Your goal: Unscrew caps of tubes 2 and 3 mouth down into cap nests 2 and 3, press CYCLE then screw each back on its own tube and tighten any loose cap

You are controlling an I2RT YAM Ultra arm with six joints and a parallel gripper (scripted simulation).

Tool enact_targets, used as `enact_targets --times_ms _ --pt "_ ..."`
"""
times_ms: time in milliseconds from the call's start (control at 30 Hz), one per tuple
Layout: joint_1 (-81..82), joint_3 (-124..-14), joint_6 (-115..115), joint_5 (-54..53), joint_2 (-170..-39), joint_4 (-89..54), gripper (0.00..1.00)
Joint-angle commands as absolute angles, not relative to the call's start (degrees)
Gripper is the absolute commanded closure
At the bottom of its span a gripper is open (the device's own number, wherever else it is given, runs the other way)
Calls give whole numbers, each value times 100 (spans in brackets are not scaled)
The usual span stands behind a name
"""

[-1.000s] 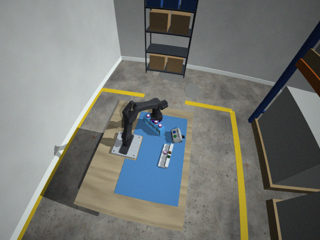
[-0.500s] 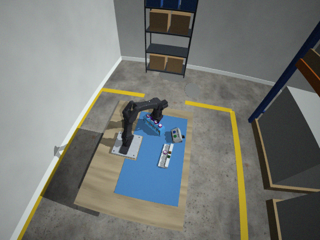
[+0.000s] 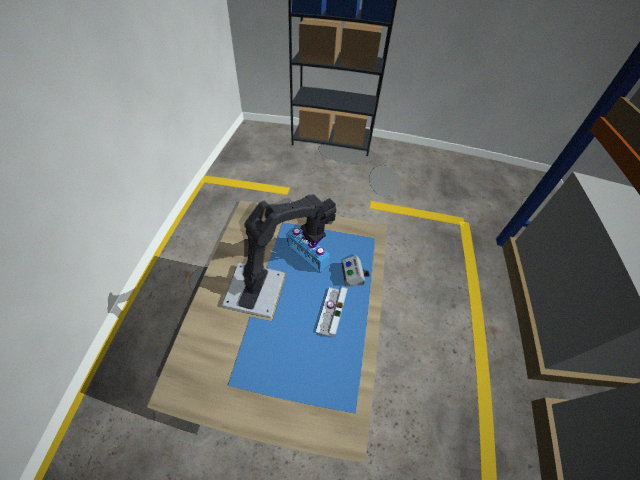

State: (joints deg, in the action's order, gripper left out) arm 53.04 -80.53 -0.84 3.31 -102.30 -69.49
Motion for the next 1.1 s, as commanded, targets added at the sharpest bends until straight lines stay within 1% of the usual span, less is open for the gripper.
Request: enact_targets --times_ms 0,333,800,967,1067 --pt "5320 -8092 20 327 -10189 -6949 100" --pt "5319 -8092 19 327 -10189 -6949 100" --pt "5356 -8858 56 326 -10153 -7753 100" --pt "5356 -8857 56 326 -10153 -7753 100" --pt "4946 -8620 1078 334 -9927 -7719 100"
